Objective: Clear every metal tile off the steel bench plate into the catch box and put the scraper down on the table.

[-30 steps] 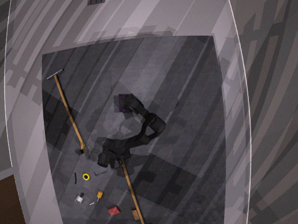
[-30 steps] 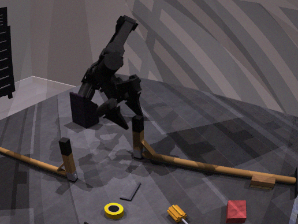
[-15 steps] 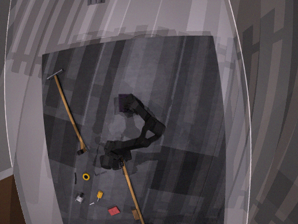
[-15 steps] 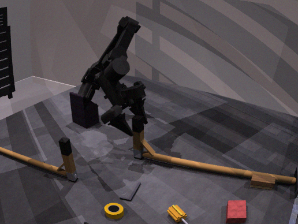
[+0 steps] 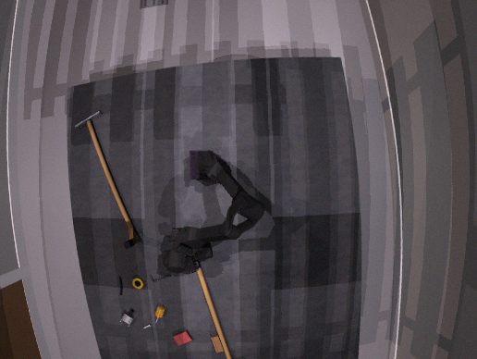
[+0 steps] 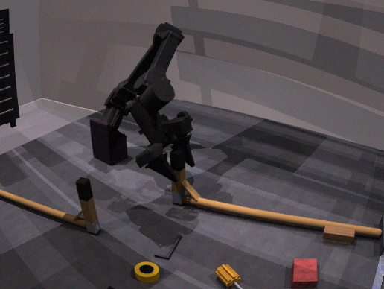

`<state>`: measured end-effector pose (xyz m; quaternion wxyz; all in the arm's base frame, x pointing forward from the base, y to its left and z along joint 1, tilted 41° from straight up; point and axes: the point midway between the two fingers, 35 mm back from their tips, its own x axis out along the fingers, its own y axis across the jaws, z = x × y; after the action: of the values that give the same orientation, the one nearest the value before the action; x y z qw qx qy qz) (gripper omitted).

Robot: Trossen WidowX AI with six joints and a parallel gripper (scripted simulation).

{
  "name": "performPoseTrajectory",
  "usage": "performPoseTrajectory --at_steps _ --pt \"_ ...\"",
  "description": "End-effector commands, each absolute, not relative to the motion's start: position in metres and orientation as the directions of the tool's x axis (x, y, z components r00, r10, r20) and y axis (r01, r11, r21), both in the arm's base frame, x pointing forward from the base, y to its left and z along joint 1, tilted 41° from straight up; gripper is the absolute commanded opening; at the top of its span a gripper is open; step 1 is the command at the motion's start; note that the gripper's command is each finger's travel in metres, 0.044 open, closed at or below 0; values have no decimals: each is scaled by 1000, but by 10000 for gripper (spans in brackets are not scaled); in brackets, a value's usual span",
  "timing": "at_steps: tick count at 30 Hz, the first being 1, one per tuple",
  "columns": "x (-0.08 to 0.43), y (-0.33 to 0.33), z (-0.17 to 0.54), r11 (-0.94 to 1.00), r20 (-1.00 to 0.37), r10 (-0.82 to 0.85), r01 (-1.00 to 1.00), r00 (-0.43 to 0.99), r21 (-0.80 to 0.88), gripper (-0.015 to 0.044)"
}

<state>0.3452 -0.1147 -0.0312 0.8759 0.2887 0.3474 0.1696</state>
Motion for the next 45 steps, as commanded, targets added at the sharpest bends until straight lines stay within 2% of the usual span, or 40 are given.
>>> performPoseTrajectory --at_steps 1,10,17,19,45 --pt "345 -116 -31 778 -510 496 -98 703 621 335" --pt "345 -116 -31 778 -510 496 -98 703 621 99" --pt "345 -116 -31 778 -510 496 -98 703 621 52" --pt "345 -116 -30 777 -510 496 -97 703 622 0" --pt "347 -137 -43 777 -528 474 -53 705 628 0"
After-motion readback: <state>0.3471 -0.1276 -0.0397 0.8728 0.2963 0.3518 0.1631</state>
